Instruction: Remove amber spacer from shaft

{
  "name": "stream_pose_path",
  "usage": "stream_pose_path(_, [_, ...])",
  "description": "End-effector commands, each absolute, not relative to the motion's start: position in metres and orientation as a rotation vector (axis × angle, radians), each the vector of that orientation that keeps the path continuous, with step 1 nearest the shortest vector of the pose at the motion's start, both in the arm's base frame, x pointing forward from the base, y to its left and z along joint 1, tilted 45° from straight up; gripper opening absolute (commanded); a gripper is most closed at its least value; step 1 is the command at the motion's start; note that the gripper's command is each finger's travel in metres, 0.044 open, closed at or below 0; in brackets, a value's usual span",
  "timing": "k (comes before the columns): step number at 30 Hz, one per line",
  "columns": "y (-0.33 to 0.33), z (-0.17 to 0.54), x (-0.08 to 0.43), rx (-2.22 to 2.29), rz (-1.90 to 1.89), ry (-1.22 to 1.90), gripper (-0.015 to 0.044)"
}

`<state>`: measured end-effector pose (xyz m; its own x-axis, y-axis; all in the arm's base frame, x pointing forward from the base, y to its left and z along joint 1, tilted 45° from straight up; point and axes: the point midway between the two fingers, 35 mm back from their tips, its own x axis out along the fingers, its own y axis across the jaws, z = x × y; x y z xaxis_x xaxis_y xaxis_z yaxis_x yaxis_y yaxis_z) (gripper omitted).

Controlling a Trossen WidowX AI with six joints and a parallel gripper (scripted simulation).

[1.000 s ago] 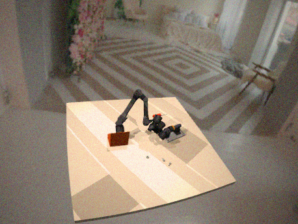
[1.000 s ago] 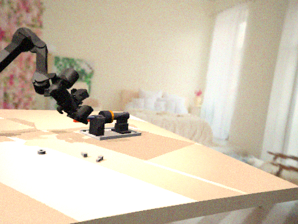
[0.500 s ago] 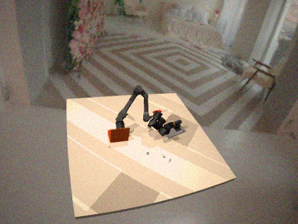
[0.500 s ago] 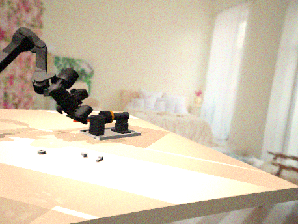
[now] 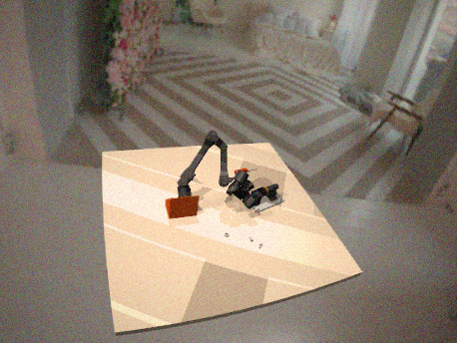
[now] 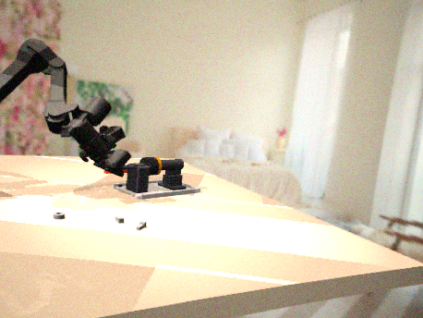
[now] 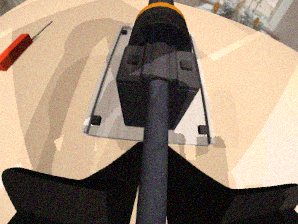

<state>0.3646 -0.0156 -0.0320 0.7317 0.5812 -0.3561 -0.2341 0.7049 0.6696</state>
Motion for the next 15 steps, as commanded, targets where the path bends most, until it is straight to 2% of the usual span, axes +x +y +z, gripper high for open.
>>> stream_pose_path(1, [-0.0152,-0.0321,0.3632,0.637,0.488,0.591,0.0000])
stream_pose_path(15, [-0.0154,-0.0325,0.3615,0.637,0.488,0.591,0.0000])
